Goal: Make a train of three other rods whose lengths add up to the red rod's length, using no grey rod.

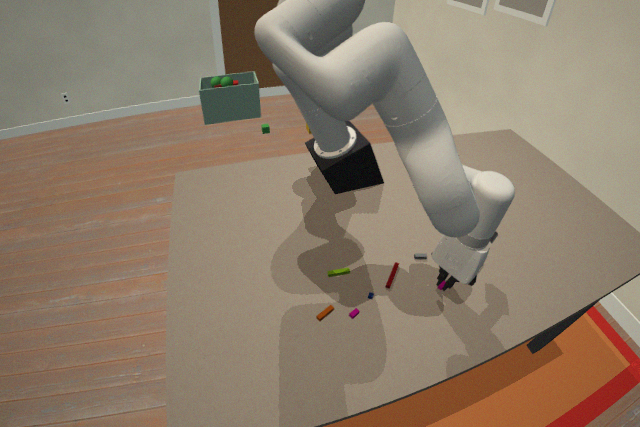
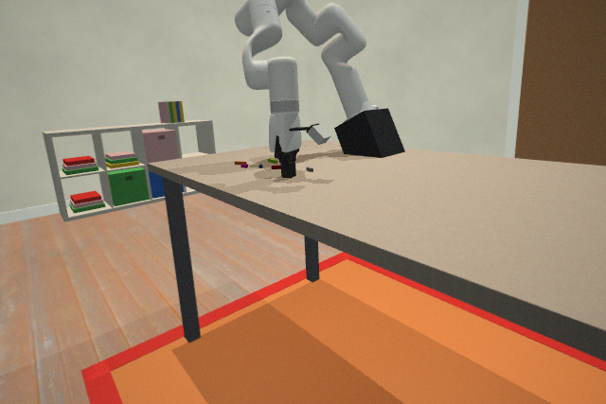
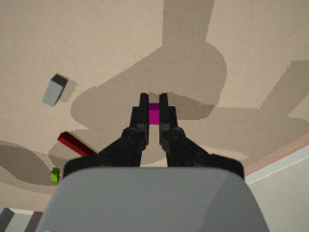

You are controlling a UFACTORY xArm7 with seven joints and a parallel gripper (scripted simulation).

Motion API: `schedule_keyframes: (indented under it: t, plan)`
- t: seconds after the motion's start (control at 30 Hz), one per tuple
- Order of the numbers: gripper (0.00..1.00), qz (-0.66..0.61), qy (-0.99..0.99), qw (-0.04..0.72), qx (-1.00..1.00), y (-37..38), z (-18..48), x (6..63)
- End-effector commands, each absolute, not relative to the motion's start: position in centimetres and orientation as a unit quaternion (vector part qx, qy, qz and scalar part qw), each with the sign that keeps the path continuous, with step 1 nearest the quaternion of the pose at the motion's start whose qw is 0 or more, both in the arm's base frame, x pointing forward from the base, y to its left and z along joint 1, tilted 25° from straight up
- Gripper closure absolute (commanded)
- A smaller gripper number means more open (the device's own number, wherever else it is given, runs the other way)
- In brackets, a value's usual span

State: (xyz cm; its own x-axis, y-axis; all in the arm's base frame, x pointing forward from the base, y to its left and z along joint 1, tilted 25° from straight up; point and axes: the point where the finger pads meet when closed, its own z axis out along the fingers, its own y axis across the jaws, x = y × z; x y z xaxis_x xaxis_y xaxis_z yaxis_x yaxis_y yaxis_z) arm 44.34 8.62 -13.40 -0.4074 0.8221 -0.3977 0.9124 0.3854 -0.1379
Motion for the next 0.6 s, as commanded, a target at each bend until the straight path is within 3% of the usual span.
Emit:
schedule_keyframes:
  t: [0.0, 0.33, 0.57]
  plan:
    - [0.96, -0.168, 0.822, 0.134, 0.527, 8.8, -13.3, 44.5]
    - [0.96, -0.168, 0.822, 0.134, 0.527, 9.1, -12.7, 44.4]
    - [0.96, -0.168, 0.822, 0.134, 0.527, 10.8, -9.0, 44.3]
